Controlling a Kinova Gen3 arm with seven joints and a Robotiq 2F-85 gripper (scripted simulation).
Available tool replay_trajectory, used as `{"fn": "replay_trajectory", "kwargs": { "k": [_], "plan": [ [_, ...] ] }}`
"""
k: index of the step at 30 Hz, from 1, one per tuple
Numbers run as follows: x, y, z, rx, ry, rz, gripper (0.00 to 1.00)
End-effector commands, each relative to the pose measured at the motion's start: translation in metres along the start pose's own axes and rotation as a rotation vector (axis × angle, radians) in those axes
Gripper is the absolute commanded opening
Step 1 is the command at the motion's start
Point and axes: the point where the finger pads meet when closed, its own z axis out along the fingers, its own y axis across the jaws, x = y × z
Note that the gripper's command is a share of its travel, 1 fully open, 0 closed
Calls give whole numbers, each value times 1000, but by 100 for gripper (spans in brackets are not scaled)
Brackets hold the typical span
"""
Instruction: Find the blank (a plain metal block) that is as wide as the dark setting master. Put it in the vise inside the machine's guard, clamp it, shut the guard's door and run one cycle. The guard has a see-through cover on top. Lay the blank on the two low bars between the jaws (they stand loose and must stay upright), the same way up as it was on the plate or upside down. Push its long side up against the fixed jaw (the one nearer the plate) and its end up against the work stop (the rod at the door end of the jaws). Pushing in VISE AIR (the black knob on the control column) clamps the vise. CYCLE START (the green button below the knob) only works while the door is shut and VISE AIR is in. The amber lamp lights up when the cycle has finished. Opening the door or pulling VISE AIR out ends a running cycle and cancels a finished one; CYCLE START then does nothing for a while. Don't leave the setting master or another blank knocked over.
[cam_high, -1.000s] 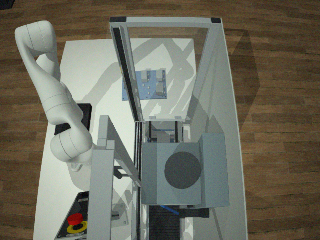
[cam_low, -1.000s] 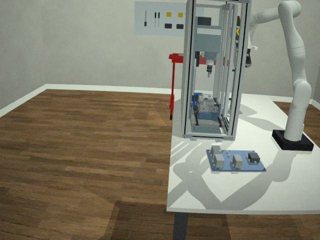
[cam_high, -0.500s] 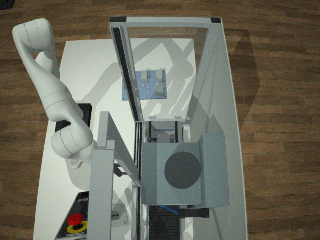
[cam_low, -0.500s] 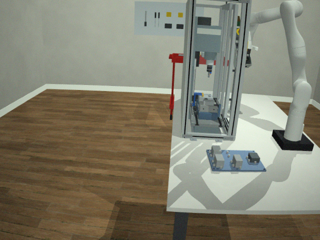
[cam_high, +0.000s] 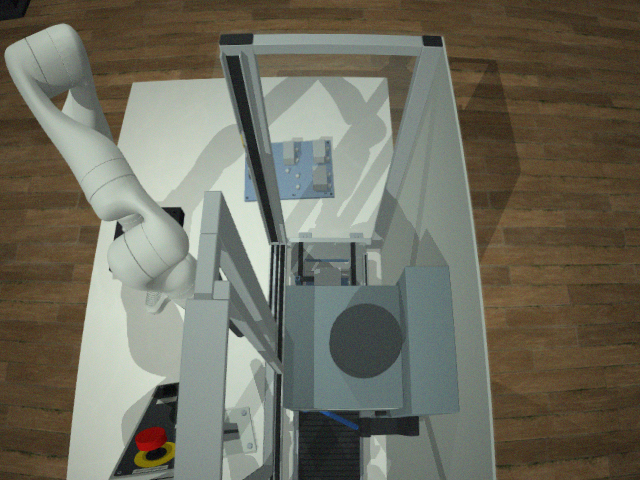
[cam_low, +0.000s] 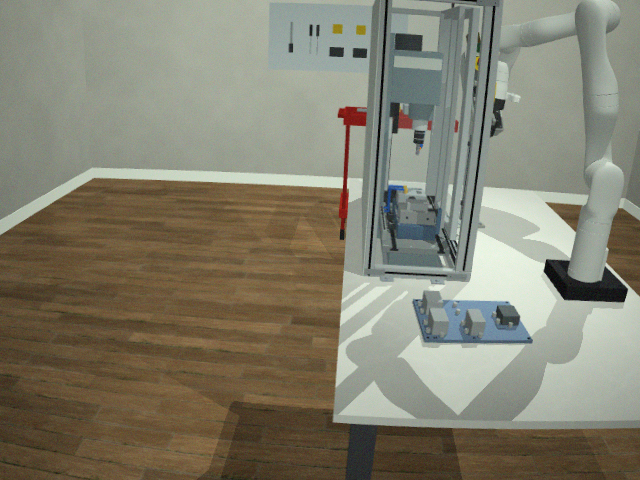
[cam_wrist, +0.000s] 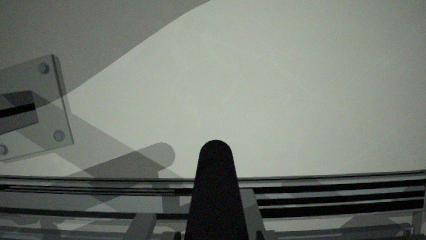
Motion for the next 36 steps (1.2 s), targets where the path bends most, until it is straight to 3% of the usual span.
{"fn": "replay_trajectory", "kwargs": {
  "k": [1, 5, 10, 22, 27, 36],
  "plan": [
    [0, 0, -1, 2, -1, 1, 39],
    [0, 0, -1, 2, -1, 1, 39],
    [-1, 40, -1, 2, -2, 0, 39],
    [-1, 40, -1, 2, -2, 0, 39],
    [-1, 80, 0, 2, -2, 0, 39],
    [-1, 80, 0, 2, -2, 0, 39]
  ]
}}
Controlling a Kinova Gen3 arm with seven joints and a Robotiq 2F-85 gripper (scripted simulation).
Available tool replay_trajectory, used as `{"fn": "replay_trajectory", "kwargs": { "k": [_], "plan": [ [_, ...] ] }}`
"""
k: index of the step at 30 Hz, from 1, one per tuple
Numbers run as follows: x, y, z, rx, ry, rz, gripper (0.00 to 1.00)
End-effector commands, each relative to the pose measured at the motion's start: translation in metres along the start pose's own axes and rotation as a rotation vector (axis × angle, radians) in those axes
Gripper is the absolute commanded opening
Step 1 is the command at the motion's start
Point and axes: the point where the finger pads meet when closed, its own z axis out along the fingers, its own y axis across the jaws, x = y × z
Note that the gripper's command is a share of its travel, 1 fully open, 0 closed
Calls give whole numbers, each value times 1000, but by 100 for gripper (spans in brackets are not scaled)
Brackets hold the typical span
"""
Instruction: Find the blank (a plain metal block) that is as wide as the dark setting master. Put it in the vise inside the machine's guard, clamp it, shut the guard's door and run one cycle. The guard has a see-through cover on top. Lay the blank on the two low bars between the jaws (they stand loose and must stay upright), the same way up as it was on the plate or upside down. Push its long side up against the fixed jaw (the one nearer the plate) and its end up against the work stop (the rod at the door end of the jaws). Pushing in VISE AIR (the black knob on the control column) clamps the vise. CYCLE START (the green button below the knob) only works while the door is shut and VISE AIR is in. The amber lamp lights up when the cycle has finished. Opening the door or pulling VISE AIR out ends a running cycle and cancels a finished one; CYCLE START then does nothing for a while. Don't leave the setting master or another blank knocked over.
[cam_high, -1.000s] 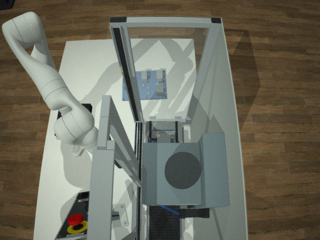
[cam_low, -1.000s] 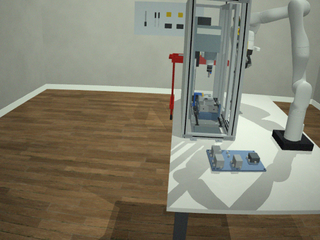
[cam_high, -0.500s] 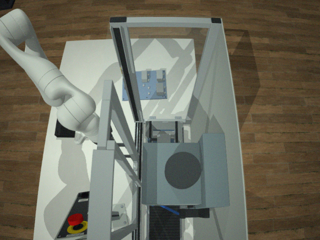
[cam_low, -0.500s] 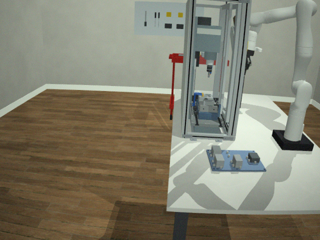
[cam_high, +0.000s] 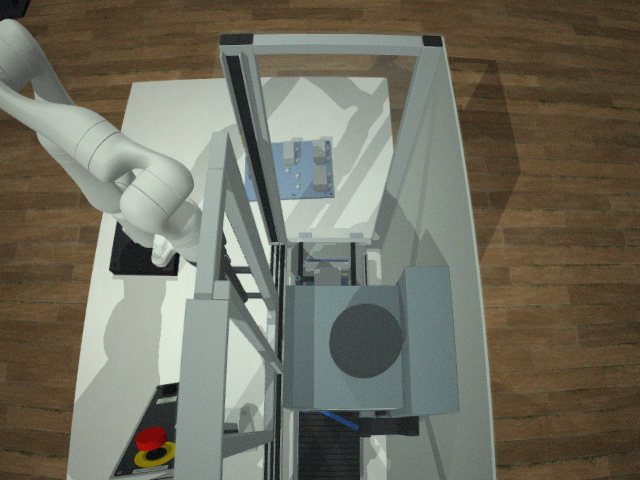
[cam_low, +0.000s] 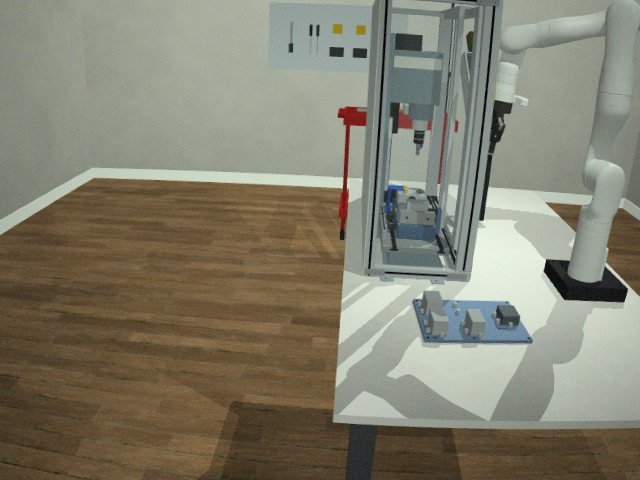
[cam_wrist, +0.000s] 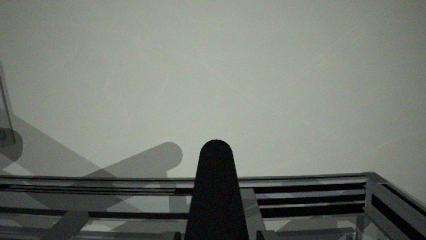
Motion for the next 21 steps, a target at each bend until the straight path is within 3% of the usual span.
{"fn": "replay_trajectory", "kwargs": {
  "k": [1, 3, 8, 21],
  "plan": [
    [0, 0, 0, 1, -1, 0, 39],
    [0, 0, 0, 1, -1, 0, 39],
    [0, 40, 0, 0, -1, 0, 39],
    [0, 48, 0, 0, -1, 0, 39]
  ]
}}
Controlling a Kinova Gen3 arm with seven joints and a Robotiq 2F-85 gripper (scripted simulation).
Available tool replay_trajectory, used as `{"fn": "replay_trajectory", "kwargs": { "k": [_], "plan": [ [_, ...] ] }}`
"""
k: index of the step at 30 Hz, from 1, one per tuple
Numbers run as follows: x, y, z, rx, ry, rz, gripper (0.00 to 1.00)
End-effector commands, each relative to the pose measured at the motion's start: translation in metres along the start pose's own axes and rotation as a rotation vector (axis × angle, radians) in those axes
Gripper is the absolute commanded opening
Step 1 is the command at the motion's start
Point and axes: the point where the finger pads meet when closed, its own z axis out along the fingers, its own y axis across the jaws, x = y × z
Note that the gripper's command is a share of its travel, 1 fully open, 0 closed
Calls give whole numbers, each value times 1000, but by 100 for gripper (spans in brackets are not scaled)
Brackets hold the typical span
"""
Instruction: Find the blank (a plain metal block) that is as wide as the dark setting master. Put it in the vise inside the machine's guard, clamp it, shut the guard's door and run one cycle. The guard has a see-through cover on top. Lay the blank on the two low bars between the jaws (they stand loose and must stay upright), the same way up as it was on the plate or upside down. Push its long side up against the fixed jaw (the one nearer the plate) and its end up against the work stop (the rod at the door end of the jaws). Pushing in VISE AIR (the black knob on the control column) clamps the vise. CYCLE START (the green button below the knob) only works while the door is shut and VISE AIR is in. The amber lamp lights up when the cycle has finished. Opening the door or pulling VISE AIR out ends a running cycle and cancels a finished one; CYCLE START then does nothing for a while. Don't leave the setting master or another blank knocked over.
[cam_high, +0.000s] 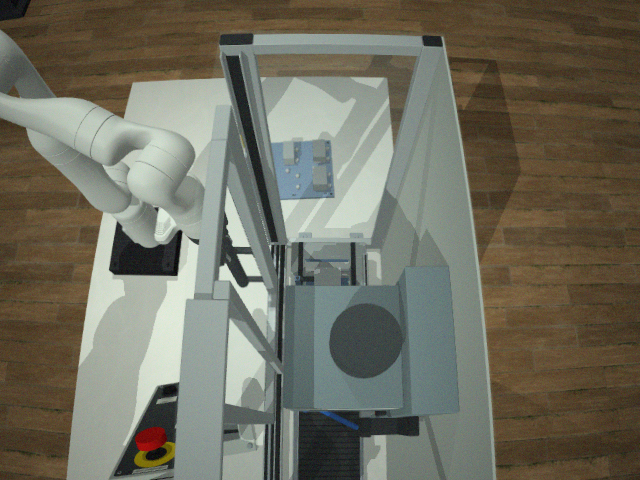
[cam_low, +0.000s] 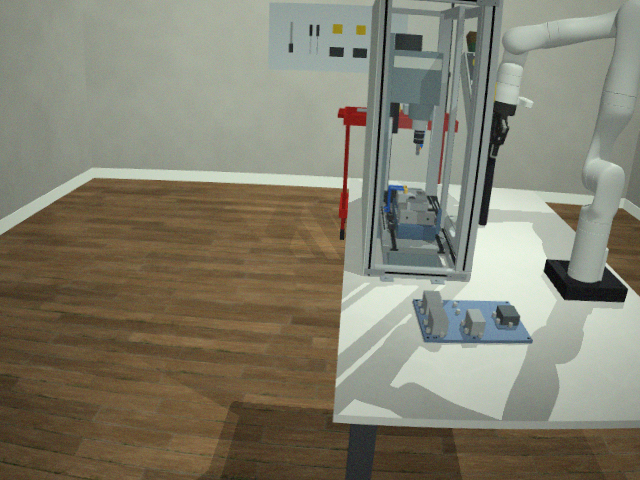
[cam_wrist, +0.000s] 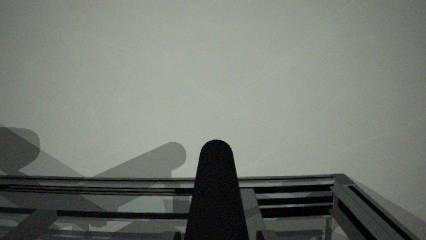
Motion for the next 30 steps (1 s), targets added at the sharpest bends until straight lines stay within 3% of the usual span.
{"fn": "replay_trajectory", "kwargs": {
  "k": [1, 4, 16, 21, 30],
  "plan": [
    [0, 16, 0, 0, -1, -1, 39],
    [0, 40, 0, 0, -2, -1, 39],
    [0, 40, 0, 0, -2, -1, 39],
    [0, 80, 0, -1, -2, -1, 39],
    [0, 80, 0, -1, -2, -1, 39]
  ]
}}
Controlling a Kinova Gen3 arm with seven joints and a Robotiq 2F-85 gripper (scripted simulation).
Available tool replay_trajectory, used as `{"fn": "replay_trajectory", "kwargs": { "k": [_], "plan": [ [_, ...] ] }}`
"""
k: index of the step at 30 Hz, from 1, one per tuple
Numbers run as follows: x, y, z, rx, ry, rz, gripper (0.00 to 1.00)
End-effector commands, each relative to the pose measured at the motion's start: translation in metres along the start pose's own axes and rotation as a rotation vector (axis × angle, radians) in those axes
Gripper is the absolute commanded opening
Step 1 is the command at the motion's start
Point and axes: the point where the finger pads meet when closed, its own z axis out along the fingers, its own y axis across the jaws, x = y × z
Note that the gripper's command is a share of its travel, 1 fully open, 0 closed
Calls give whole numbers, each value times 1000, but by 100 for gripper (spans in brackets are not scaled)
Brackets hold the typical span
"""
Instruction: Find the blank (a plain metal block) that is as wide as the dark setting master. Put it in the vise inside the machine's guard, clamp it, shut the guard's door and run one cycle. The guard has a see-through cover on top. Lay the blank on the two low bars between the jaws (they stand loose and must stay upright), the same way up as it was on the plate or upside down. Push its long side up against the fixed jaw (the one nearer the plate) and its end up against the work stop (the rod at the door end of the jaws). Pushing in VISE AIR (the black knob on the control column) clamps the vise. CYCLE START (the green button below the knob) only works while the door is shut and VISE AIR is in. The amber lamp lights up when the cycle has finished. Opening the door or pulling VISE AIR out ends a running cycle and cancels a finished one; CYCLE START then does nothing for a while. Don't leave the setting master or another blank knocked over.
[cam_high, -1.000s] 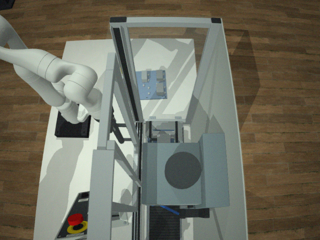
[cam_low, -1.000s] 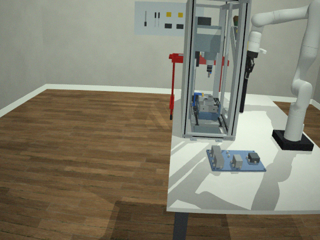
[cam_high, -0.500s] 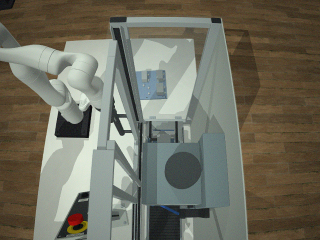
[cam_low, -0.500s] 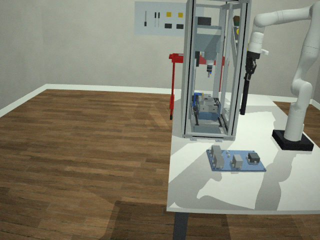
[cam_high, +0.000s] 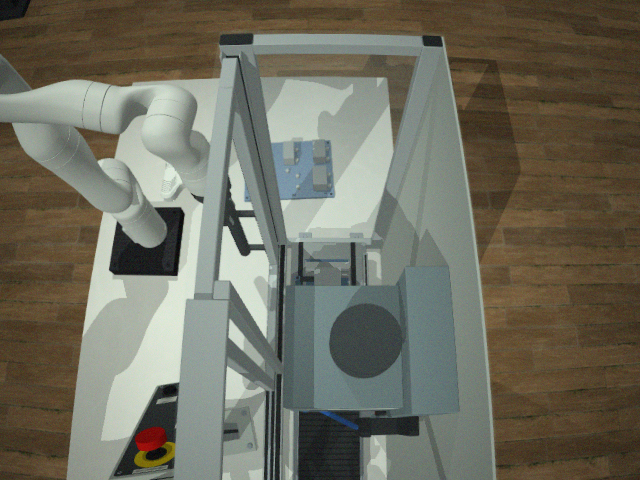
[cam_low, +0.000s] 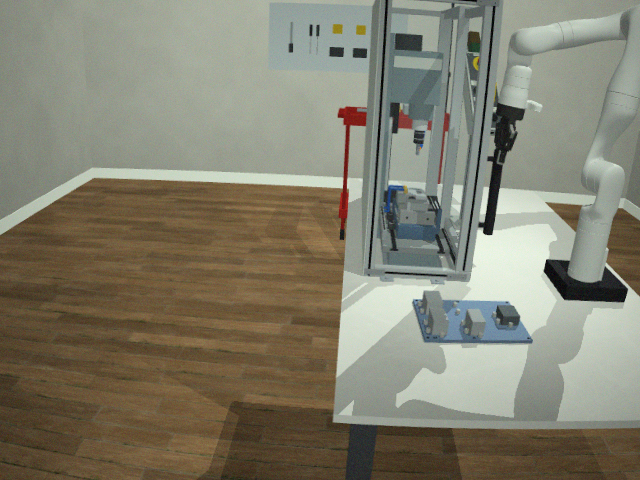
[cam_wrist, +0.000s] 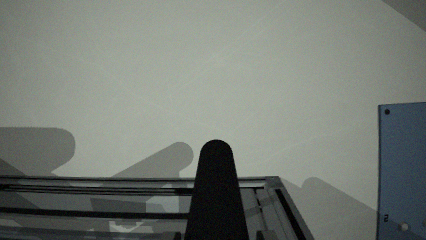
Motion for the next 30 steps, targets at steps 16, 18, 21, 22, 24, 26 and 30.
{"fn": "replay_trajectory", "kwargs": {
  "k": [16, 18, 21, 22, 24, 26, 30],
  "plan": [
    [-1, 11, 0, 0, -2, 0, 39],
    [-1, 11, 0, 0, -2, 0, 39],
    [-1, 11, 0, 0, -2, 0, 80],
    [-1, 11, 0, 0, -2, 0, 80],
    [-1, 11, 0, 0, -2, 0, 80],
    [-1, 11, 0, 0, -2, 0, 80],
    [-1, 11, 0, 0, -2, 0, 80]
  ]
}}
